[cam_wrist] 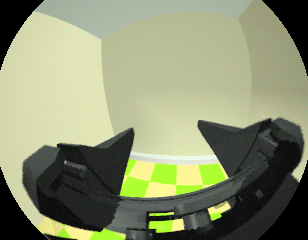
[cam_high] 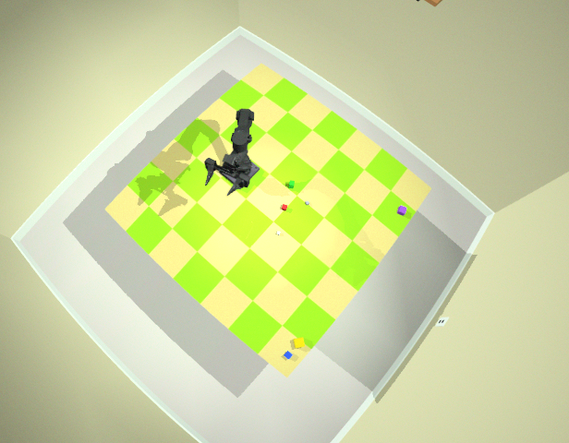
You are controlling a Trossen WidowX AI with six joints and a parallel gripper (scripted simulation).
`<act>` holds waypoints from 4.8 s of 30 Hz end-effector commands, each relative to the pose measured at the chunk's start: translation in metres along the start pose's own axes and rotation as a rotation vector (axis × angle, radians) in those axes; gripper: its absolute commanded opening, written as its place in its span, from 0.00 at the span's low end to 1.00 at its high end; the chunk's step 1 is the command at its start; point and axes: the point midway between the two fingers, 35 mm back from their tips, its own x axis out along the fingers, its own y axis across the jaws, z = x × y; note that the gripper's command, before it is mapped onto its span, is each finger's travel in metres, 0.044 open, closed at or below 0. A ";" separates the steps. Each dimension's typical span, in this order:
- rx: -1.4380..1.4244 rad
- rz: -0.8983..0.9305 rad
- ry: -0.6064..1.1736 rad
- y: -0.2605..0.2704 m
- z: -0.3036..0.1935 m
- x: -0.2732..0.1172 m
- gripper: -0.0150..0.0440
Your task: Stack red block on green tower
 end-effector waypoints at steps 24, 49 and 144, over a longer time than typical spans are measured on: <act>-0.954 1.092 0.989 0.215 -0.338 -0.137 1.00; -1.202 1.327 1.201 0.212 -0.427 -0.220 1.00; -1.203 1.322 1.205 0.209 -0.345 -0.213 0.25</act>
